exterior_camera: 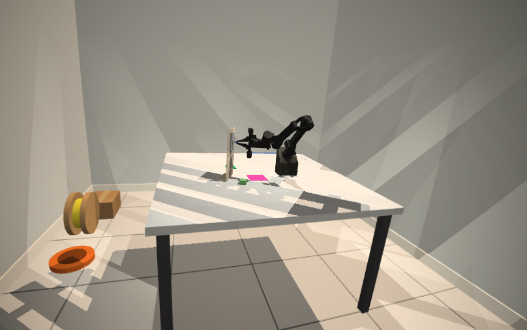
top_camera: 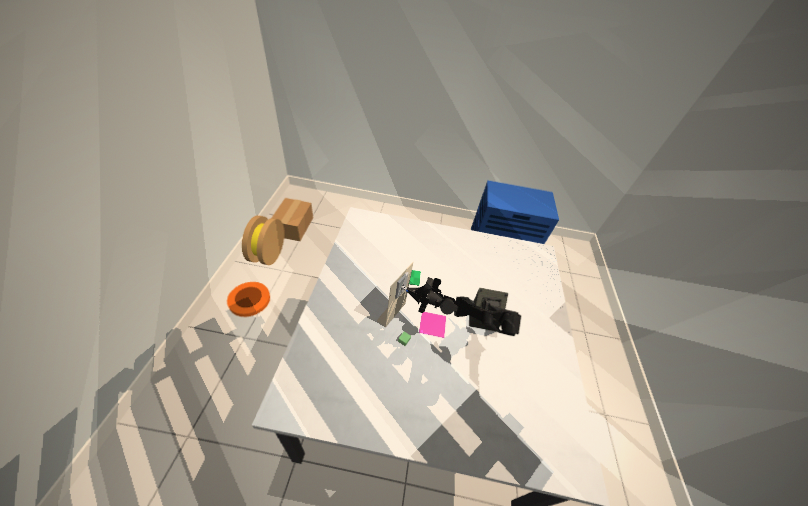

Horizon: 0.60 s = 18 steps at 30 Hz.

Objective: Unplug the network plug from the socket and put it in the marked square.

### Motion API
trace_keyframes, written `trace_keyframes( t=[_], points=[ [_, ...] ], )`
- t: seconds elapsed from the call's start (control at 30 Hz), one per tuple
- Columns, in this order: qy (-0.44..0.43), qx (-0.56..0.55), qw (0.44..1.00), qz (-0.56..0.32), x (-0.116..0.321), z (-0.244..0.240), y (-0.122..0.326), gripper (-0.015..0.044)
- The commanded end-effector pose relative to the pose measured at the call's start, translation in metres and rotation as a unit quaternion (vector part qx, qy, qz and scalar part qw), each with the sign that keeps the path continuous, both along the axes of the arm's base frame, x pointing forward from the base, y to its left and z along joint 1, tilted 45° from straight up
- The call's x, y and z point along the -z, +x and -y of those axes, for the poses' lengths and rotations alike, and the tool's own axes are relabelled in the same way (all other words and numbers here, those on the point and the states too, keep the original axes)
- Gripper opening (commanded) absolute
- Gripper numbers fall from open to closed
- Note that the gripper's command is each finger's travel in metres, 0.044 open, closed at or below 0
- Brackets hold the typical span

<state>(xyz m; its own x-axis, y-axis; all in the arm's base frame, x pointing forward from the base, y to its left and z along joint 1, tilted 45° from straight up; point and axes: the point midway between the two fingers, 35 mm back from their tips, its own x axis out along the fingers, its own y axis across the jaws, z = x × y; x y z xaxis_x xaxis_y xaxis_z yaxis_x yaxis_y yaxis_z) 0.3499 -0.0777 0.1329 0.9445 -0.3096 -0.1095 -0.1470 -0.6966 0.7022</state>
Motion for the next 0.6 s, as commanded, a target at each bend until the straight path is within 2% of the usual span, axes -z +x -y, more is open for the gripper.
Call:
trace_keyframes(
  t=[0.0, 0.57],
  points=[
    [-0.001, 0.001, 1.0, -0.001, -0.0001, -0.0012, -0.0032, 0.0],
    [0.0, 0.001, 1.0, -0.001, -0.0028, -0.0049, -0.0079, 0.0]
  ],
)
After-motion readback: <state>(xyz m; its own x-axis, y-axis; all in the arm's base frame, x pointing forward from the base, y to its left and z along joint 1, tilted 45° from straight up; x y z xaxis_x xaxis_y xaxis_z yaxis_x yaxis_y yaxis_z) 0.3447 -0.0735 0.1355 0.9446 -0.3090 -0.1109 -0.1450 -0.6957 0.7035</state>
